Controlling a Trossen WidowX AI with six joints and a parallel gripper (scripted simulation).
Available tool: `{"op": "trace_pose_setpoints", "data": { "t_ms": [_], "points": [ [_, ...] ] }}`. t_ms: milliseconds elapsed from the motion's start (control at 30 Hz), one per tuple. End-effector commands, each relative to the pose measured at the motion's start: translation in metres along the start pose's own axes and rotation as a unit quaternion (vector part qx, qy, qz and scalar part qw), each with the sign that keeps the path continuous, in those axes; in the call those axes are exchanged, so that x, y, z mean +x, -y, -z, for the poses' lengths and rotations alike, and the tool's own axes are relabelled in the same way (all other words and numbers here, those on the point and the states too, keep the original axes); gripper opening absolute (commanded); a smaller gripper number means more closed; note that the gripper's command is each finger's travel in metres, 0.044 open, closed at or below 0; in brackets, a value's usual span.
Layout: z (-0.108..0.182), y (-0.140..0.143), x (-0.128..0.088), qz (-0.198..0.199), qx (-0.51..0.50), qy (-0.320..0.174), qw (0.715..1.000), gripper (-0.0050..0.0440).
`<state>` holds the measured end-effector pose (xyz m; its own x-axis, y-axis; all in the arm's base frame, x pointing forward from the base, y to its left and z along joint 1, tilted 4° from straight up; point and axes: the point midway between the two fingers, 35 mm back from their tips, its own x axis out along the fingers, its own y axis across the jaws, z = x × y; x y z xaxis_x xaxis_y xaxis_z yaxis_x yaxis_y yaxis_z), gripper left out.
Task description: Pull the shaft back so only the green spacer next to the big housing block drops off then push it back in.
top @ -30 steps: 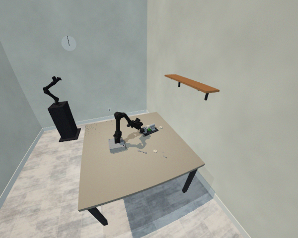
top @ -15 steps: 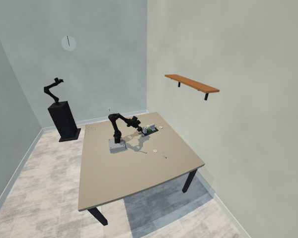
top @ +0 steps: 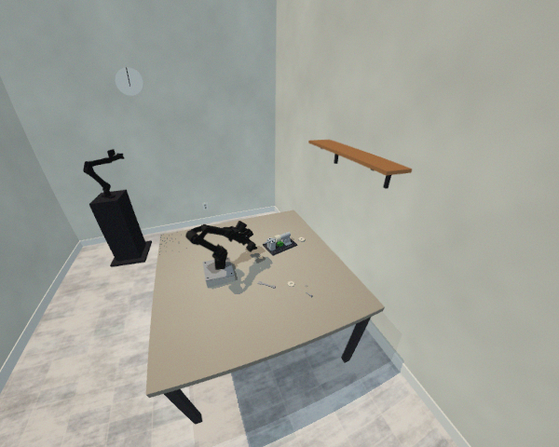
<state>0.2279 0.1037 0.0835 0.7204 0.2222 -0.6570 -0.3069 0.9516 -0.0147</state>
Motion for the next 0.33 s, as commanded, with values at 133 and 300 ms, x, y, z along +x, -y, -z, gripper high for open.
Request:
{"op": "trace_pose_setpoints", "data": {
  "t_ms": [133,300],
  "points": [
    [0.016,0.003,-0.007,0.003,0.0,-0.004,1.0,0.044],
    [0.006,0.001,-0.042,-0.001,0.003,0.01,1.0,0.044]
  ]
}}
